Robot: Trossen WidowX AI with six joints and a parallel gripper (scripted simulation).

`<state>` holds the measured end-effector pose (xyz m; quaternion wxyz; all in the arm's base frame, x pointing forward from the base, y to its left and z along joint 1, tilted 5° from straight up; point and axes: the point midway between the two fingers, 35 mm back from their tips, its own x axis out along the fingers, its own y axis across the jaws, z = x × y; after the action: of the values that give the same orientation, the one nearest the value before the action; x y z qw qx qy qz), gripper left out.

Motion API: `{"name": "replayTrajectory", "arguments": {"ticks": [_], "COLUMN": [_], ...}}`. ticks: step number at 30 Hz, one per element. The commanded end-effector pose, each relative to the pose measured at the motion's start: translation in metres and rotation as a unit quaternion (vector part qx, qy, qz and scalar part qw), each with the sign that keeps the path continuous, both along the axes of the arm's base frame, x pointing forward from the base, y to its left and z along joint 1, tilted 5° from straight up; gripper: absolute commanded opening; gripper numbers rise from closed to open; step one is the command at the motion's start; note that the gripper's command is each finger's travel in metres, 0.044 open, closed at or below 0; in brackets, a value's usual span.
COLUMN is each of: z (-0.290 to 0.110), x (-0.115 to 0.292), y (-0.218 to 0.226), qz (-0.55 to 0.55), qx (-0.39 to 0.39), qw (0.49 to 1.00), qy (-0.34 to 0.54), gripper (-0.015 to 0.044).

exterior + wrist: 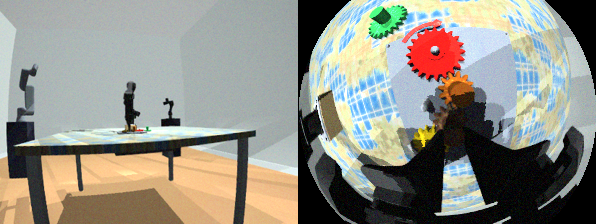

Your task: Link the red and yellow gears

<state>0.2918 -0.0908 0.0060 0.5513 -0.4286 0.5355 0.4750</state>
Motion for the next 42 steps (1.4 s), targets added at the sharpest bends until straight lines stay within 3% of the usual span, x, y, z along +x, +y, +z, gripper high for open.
{"name": "replayTrajectory", "arguments": {"ticks": [1,17,23,37,38,42], "z": [-0.001,-0.004,-0.002,0.045,0.041,0.086], "x": [0.001,-0.001,0.0,0.001,0.003,0.0], "y": [0.0,0.0,0.001,-0.002,-0.002,-0.004], "qz": [-0.001,-0.202,-0.164,-0.108,-0.117,-0.117], "qx": [-0.001,-0.005,-0.004,-0.003,-0.004,-0.004], "qw": [1.0,0.979,0.986,0.994,0.993,0.993], "qy": [-0.001,0.012,0.01,0.006,0.005,0.005], "gripper": [0.0,0.0,0.014,0.014,0.0166,0.0271]}}
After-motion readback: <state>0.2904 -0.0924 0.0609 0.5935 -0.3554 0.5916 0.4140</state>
